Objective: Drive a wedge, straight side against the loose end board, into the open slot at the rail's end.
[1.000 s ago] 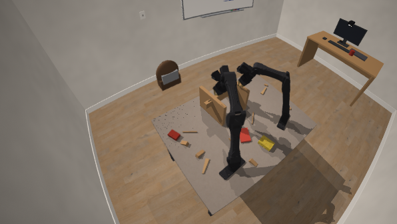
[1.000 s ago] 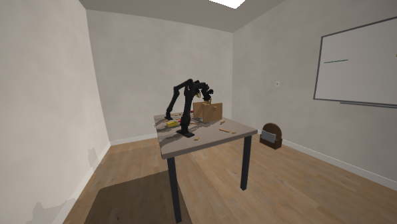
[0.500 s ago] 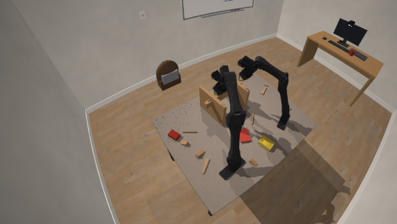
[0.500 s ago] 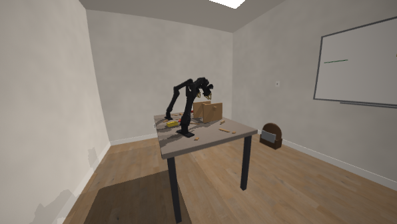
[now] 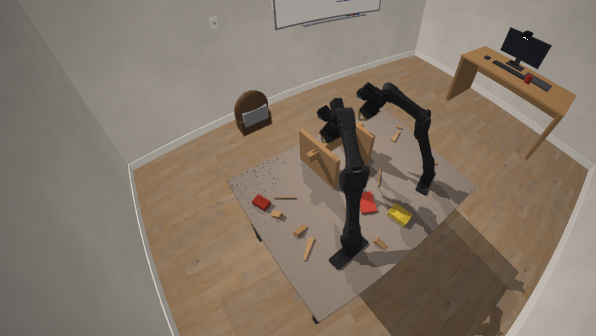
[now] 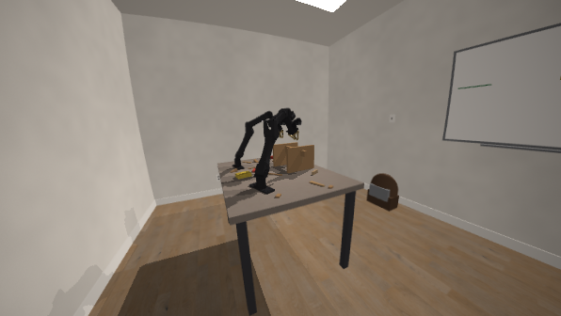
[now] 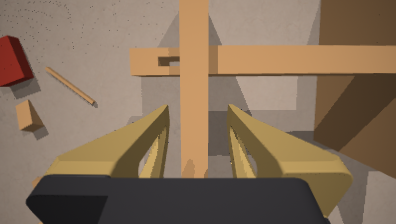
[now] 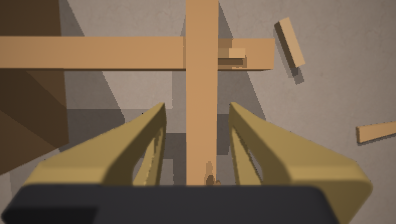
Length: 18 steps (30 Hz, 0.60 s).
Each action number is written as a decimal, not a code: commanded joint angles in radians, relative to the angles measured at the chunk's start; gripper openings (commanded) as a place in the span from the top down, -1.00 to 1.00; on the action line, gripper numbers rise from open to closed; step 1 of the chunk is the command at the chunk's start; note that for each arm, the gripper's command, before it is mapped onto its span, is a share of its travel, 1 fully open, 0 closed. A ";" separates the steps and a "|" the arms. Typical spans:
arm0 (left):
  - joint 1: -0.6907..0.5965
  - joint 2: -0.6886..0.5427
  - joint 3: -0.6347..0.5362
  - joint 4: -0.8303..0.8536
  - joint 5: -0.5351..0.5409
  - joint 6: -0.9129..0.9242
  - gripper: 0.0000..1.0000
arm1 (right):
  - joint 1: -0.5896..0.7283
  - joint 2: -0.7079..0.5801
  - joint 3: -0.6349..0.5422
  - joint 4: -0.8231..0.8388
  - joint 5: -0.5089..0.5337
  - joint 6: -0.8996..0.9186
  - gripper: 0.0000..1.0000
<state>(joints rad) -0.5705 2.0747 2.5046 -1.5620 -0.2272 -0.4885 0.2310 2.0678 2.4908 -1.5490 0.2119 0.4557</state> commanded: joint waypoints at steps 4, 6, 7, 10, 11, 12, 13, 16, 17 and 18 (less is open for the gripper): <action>-0.009 -0.001 0.035 -0.003 -0.009 -0.005 0.21 | 0.007 -0.047 0.037 -0.006 0.010 0.000 0.23; -0.009 -0.001 0.035 -0.003 -0.009 -0.005 0.21 | 0.003 -0.033 0.034 0.012 0.011 0.001 0.23; -0.009 -0.001 0.035 -0.003 -0.009 -0.005 0.21 | 0.007 -0.050 0.036 0.019 0.010 0.001 0.23; -0.009 -0.001 0.035 -0.003 -0.009 -0.005 0.21 | 0.007 -0.004 0.045 0.011 0.011 0.001 0.23; -0.009 -0.001 0.035 -0.003 -0.009 -0.005 0.21 | 0.007 0.001 0.045 0.007 0.011 0.001 0.23; 0.017 -0.054 0.023 0.017 -0.011 0.006 0.21 | -0.012 -0.048 0.031 0.027 0.012 -0.010 0.23; 0.019 -0.038 -0.024 0.025 -0.008 0.011 0.21 | -0.013 -0.057 0.025 0.038 0.010 -0.013 0.23; 0.030 -0.056 -0.040 0.072 0.010 0.028 0.21 | -0.016 -0.061 -0.032 0.073 -0.008 -0.029 0.23; 0.035 -0.064 -0.050 0.090 0.012 0.034 0.21 | -0.018 -0.069 -0.042 0.090 -0.010 -0.035 0.23; 0.042 -0.077 -0.065 0.111 0.015 0.042 0.21 | -0.020 -0.082 -0.056 0.112 -0.013 -0.042 0.23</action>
<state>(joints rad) -0.5507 2.0514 2.4680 -1.5219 -0.2188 -0.4717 0.2226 2.0445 2.4577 -1.5139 0.2047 0.4397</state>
